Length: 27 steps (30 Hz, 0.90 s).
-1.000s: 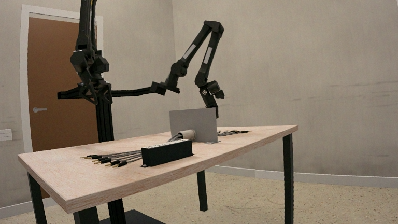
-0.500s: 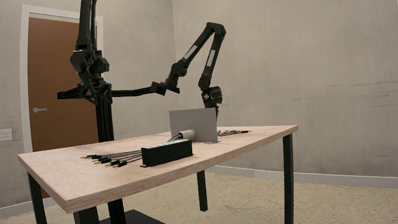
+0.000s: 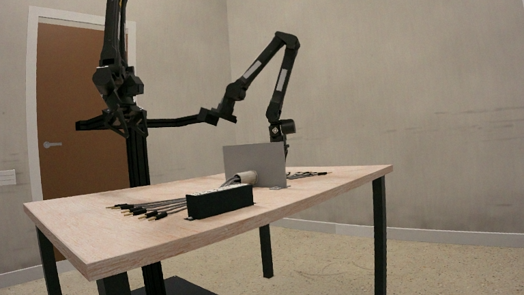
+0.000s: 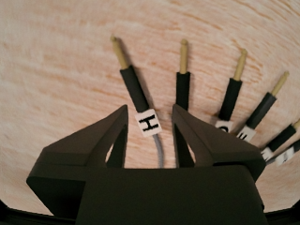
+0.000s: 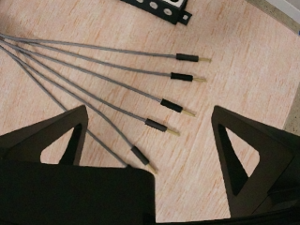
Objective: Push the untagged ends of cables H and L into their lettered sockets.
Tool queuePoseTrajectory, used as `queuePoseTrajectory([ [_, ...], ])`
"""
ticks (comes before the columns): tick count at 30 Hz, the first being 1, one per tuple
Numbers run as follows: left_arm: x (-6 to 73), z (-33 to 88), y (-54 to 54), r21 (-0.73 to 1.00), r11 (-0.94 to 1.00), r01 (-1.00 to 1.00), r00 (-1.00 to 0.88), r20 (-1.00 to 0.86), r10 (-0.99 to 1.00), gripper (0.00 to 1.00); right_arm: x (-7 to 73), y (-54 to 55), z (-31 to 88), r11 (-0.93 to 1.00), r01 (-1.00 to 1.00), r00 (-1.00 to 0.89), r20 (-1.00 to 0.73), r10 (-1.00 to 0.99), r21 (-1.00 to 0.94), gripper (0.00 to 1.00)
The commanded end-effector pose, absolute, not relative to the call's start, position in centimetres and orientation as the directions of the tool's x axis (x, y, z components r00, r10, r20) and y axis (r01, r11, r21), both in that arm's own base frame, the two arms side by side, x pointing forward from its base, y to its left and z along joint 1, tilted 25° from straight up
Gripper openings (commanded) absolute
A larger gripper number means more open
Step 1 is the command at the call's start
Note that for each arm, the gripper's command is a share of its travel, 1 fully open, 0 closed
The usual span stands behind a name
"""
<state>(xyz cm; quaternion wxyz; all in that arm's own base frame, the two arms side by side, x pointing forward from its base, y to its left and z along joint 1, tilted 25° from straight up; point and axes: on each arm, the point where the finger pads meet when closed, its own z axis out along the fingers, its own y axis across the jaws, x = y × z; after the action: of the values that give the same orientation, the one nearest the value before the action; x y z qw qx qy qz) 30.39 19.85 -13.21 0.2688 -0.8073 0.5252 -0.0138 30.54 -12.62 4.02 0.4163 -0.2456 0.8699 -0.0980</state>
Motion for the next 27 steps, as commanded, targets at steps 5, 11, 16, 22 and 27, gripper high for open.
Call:
queuePoseTrajectory([
  [5,30.5,-14.6,19.7,-0.447,-0.567,-0.692,0.659,-0.068,-0.749,0.35,30.9,-12.8,4.4,0.86,-0.338,-0.524,-0.683,-0.509,-0.382,1.0],
  [11,29.5,-15.4,20.4,-0.412,-0.593,-0.692,0.655,-0.012,-0.756,0.35,30.9,-12.8,4.4,0.86,-0.338,-0.524,-0.683,-0.509,-0.382,1.0],
  [16,29.2,-15.5,20.6,-0.407,-0.616,-0.675,0.67,0.013,-0.743,0.35,30.9,-12.8,4.4,0.86,-0.338,-0.524,-0.683,-0.509,-0.382,1.0],
  [22,30.0,-15.5,20.7,-0.426,-0.603,-0.675,0.661,0.014,-0.75,0.35,30.9,-12.8,4.4,0.86,-0.338,-0.524,-0.683,-0.509,-0.382,1.0],
  [27,30.6,-16.1,20.5,-0.427,-0.593,-0.682,0.652,0.013,-0.758,0.35,30.9,-12.8,4.4,0.86,-0.338,-0.524,-0.683,-0.509,-0.382,1.0],
])
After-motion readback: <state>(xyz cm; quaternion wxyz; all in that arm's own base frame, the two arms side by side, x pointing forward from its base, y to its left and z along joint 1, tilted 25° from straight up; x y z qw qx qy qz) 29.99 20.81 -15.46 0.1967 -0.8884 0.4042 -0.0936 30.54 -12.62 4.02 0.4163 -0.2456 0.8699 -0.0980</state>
